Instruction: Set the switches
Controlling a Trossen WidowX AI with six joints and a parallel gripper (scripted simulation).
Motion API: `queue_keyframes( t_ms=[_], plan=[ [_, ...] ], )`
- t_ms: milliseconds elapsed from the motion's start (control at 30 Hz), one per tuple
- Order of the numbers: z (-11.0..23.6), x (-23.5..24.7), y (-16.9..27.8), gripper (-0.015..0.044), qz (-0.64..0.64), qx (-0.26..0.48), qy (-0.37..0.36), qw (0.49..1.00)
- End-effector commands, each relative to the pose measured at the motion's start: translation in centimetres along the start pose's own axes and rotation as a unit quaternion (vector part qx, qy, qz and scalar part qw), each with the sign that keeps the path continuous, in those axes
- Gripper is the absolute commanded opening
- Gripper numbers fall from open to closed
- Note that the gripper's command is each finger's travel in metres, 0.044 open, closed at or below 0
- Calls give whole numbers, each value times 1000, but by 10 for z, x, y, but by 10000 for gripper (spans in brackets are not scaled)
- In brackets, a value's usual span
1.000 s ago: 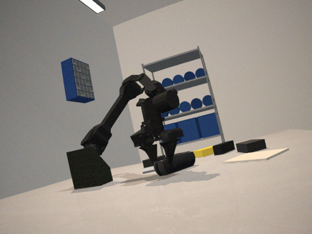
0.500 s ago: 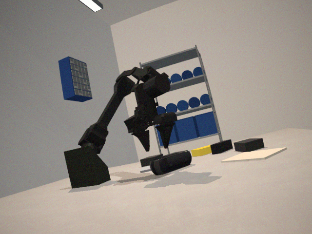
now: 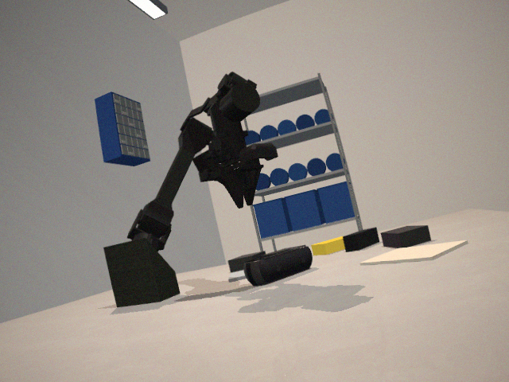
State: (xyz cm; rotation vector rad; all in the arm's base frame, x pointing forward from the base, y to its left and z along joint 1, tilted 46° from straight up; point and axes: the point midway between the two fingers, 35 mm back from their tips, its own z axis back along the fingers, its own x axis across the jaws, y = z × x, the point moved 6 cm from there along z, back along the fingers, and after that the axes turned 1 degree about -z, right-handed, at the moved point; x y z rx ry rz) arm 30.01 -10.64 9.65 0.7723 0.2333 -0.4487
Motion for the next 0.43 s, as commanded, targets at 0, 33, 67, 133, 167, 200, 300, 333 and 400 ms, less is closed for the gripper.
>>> queue_keyframes(
  t_ms=[0, 33, 67, 133, 167, 200, 300, 333, 400],
  plan=[
    [5, 0, 1, 20, 4, -2, -1, 1000],
    [5, 0, 1, 0, 4, -2, -1, 1000],
    [5, 0, 1, 0, 4, -2, -1, 1000],
    [5, 0, 1, 0, 4, -2, -1, 1000],
    [5, 0, 1, 0, 4, -2, -1, 1000],
    [5, 0, 1, 0, 4, -2, -1, 1000],
    [5, 0, 1, 0, 4, -2, -1, 1000],
    [5, 0, 1, 0, 4, -2, -1, 1000],
    [5, 0, 1, 0, 4, -2, -1, 1000]
  ],
)
